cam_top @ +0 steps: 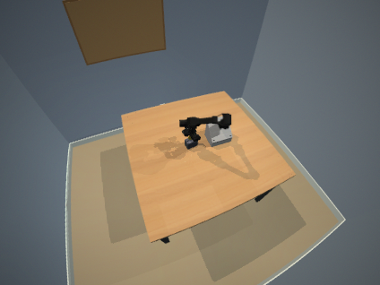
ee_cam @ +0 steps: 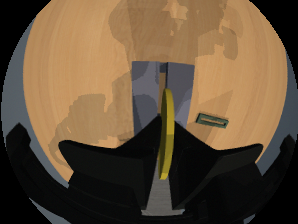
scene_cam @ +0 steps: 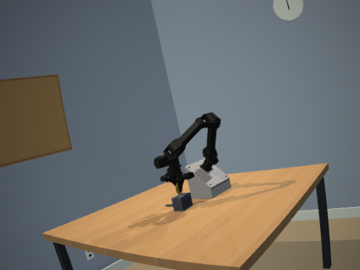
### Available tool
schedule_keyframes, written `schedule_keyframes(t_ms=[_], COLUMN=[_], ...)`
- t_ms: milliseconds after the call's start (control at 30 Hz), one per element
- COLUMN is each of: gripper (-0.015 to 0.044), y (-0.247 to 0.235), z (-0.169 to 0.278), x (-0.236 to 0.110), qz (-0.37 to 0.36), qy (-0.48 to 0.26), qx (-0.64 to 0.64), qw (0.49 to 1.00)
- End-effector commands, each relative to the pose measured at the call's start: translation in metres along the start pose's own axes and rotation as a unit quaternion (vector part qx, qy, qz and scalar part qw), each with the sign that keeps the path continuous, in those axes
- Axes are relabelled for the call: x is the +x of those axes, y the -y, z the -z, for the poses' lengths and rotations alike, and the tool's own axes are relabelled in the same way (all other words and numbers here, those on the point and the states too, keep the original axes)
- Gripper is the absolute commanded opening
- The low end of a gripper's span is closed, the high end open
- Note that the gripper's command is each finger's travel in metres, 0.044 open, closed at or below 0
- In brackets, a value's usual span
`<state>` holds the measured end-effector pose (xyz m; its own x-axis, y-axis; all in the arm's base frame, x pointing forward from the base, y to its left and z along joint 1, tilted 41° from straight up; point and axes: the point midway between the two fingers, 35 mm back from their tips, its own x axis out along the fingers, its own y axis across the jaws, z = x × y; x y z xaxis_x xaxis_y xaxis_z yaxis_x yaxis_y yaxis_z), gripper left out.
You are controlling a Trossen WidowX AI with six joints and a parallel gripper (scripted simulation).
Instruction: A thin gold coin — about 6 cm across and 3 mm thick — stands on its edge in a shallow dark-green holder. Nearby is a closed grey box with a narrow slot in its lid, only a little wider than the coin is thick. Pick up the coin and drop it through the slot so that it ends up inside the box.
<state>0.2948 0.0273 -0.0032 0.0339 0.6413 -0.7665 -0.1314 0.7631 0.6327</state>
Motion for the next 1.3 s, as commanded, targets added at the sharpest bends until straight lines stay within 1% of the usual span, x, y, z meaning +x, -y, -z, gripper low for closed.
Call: schedule_keyframes(t_ms=[0,367,567,867,1033,1167,1233,1267], gripper=[0.0000,0.0000,0.0157,0.0161,0.0292,0.0397,0.0440,0.0440], y=[0.000,-0.001,0.000,0.000,0.000,0.000,-0.001,-0.001], z=[0.000,0.002,-0.001,-0.001,-0.001,0.000,0.002,0.004], x=[0.003,0.007,0.005,0.005,-0.012,-0.016,-0.040,-0.049], qz=[-0.002,-0.002,0.000,0.000,0.001,0.000,-0.001,-0.003], qy=[0.000,0.000,0.001,0.001,0.001,0.000,-0.002,-0.002], qx=[0.002,0.003,-0.001,-0.001,0.000,0.000,0.002,0.003], qw=[1.000,1.000,1.000,1.000,1.000,1.000,1.000,1.000])
